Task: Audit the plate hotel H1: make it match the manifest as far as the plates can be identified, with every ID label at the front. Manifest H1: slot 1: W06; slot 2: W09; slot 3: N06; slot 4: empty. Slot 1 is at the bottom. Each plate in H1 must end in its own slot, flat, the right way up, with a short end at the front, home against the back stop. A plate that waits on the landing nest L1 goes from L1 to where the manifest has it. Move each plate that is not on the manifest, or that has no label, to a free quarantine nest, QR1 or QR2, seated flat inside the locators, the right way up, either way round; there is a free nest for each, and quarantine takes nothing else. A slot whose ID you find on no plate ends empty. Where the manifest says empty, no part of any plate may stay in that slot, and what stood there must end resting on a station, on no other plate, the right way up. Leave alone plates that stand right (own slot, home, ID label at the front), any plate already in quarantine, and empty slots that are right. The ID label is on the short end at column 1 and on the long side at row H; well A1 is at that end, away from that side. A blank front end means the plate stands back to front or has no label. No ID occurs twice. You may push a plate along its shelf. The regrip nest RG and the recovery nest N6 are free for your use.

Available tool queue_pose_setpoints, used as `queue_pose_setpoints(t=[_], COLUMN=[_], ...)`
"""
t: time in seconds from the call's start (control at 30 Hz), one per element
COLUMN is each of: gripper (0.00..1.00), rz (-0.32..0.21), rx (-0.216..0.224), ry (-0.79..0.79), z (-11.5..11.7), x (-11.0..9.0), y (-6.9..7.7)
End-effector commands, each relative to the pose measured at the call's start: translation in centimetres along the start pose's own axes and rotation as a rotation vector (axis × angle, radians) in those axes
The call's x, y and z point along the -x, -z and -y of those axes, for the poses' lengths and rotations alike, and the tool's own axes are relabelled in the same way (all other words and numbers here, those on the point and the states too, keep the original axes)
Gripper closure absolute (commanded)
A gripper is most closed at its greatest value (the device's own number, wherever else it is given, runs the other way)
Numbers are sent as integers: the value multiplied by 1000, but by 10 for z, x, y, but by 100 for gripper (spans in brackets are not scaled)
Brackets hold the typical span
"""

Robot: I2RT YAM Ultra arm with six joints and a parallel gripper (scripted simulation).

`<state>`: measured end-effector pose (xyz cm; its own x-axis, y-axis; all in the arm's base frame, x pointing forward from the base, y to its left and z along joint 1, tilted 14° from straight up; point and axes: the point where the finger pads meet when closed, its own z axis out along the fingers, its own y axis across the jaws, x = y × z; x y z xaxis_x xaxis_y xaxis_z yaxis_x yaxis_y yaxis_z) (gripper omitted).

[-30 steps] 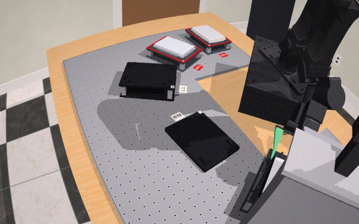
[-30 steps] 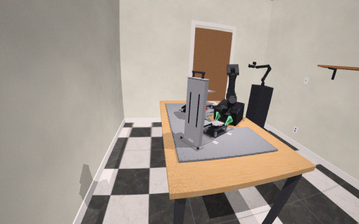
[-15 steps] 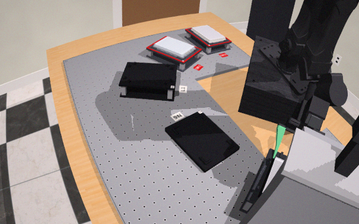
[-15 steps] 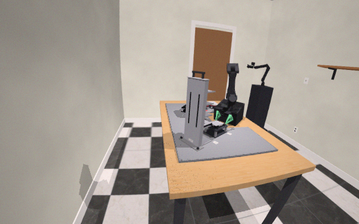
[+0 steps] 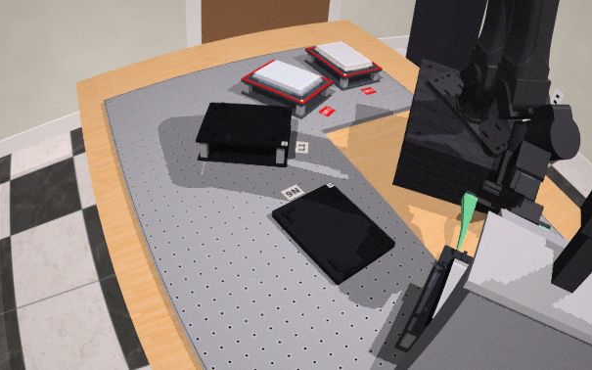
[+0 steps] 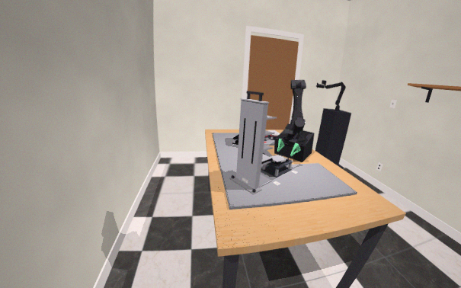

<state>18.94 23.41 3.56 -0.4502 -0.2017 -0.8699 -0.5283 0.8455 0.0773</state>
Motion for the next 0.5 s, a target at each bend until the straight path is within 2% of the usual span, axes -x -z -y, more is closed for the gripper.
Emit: queue_pose_setpoints(t=[0.0, 0.47], gripper=[0, 0], rz=[-7, -7], rx=[-14, -13], ry=[4, 3], z=[-1, -2], x=[4, 21], y=[1, 20])
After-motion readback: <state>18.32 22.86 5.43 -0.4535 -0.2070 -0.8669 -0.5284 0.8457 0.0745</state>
